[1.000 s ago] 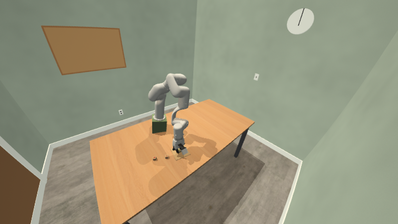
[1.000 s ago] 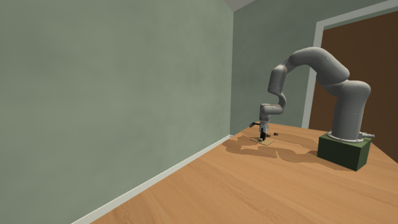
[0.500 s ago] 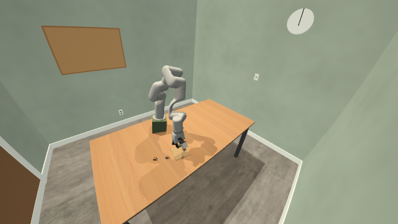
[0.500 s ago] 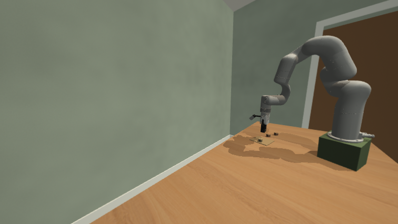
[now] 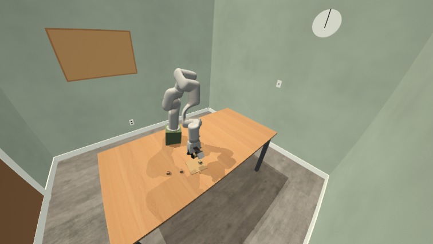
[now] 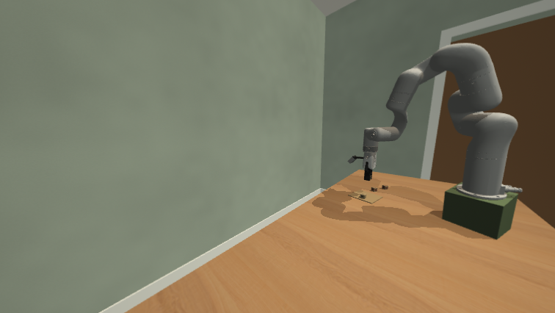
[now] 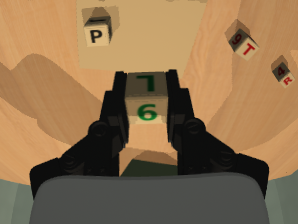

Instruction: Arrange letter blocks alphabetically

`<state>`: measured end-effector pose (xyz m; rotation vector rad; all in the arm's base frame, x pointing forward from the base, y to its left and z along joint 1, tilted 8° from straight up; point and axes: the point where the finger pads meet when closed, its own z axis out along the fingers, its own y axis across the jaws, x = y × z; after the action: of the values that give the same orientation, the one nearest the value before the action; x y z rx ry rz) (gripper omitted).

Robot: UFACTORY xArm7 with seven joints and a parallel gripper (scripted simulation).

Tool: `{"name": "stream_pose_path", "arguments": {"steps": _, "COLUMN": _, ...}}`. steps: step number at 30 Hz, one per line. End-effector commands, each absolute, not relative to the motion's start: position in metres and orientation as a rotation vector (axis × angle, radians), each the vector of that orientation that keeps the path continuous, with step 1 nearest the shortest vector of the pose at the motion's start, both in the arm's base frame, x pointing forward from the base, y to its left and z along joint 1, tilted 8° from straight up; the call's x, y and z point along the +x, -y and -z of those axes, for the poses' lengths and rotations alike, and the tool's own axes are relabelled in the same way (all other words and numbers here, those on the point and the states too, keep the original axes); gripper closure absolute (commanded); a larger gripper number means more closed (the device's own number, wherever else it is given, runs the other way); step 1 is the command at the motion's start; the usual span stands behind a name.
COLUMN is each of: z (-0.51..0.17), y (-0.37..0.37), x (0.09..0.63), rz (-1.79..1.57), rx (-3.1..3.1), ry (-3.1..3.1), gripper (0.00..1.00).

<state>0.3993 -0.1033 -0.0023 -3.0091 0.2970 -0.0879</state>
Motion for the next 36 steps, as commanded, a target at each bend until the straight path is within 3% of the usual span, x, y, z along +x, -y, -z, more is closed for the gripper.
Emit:
{"name": "stream_pose_path", "arguments": {"steps": 1, "z": 0.001, "y": 0.105, "x": 0.401, "rz": 0.095, "rx": -3.01, "ry": -0.298, "gripper": 0.79}}
{"name": "stream_pose_path", "arguments": {"steps": 11, "z": 0.018, "y": 0.213, "x": 0.379, "rz": 0.095, "rx": -3.011, "ry": -0.289, "gripper": 0.79}}
{"name": "stream_pose_path", "arguments": {"steps": 36, "z": 0.032, "y": 0.213, "x": 0.38, "rz": 0.095, "rx": -3.011, "ry": -0.288, "gripper": 0.79}}
